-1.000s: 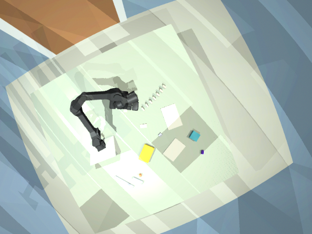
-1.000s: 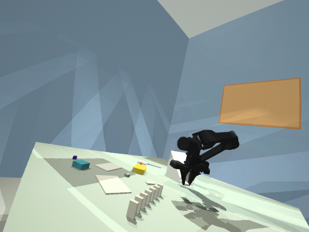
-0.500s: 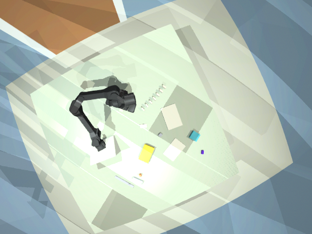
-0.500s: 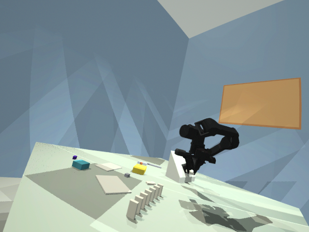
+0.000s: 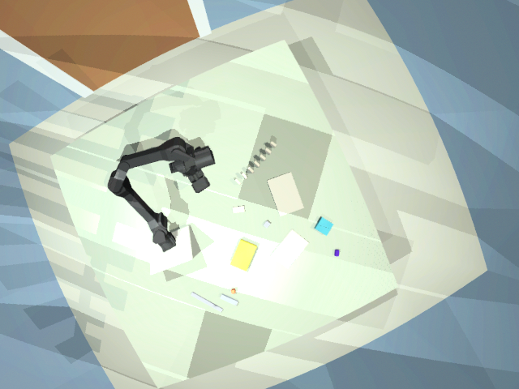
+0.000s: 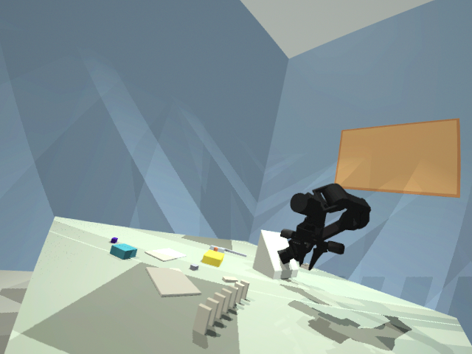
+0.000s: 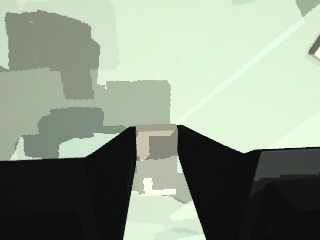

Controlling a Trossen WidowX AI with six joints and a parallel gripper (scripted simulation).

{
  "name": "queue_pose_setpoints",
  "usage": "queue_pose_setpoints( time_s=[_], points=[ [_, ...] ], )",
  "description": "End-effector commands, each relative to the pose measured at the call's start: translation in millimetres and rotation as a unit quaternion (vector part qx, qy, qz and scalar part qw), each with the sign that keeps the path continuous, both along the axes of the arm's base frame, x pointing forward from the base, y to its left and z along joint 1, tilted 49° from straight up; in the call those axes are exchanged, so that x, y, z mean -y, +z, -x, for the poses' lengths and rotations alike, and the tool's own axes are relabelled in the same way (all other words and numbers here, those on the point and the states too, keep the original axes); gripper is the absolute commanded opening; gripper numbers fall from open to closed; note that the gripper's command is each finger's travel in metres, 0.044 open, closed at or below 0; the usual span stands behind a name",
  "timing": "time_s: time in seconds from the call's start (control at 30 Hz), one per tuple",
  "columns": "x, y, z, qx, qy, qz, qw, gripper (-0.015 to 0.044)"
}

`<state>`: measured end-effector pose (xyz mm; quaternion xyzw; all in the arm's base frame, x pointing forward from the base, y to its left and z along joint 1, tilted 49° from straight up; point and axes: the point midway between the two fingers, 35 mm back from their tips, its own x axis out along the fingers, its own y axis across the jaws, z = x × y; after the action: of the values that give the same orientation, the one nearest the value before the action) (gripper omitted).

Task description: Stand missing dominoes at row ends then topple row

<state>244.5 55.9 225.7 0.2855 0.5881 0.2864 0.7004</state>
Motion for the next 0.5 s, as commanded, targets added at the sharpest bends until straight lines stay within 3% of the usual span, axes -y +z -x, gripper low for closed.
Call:
queue_pose_setpoints(
  time_s=[0.0, 0.47],
  points=[
    [-11.4, 10.2, 14.7, -0.123, -0.11, -0.03, 0.986, 0.0107],
    [-14.0, 1.7, 18.3, -0.13, -0.108, 0.0, 0.986, 0.0107]
  ],
)
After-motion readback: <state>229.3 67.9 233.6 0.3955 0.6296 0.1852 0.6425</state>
